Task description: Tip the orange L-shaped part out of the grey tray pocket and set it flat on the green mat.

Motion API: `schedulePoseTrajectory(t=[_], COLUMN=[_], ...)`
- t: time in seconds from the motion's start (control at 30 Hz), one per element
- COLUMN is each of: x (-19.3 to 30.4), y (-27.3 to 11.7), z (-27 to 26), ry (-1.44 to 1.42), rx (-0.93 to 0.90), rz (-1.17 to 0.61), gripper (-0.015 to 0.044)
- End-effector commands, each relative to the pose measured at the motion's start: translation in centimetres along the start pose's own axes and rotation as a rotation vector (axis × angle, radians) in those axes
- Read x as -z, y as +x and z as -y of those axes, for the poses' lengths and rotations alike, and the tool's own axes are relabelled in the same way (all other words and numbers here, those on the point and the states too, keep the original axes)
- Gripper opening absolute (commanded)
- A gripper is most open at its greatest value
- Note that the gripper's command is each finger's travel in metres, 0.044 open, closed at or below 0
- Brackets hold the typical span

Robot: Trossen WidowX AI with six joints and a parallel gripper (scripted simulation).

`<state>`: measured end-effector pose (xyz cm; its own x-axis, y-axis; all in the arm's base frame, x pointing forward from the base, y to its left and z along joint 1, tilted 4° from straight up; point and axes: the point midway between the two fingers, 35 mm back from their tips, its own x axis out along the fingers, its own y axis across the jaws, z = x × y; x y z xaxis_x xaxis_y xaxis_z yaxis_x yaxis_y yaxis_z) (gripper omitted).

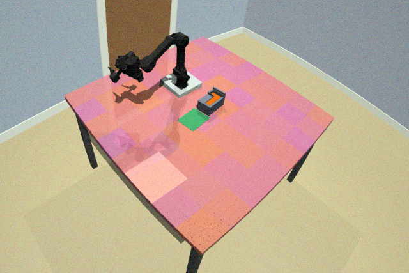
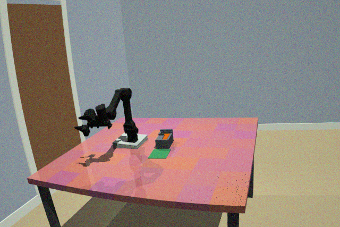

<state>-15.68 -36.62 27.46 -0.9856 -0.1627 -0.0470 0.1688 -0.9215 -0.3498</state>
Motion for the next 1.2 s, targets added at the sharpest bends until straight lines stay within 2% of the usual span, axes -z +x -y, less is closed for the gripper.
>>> schedulePoseTrajectory(t=[0.0,0.1,0.23,0.37,0.6,0.73,0.9,1.03,1.17], x=[0.0,-0.3,-0.5,0.0,3.3,6.5,11.4,15.4,19.2], y=[-0.1,-1.6,-6.8,-14.9,-29.4,-37.1,-44.9,-48.8,-50.4], z=[-0.1,-1.1,-4.4,-7.2,-7.2,-4.6,1.5,7.7,14.5], ry=[-0.001,-0.015,-0.084,-0.174,-0.402,-0.546,-0.771,-0.975,-1.210], rx=[-0.007,-0.074,-0.310,-0.604,-1.075,-1.330,-1.617,-1.800,-1.935], rz=[0.001,0.012,0.052,0.100,0.171,0.198,0.219,0.226,0.238], gripper=[0.0374,0.0295,0.0190,0.0180,0.0180,0.0180,0.0180,0.0180,0.0180])
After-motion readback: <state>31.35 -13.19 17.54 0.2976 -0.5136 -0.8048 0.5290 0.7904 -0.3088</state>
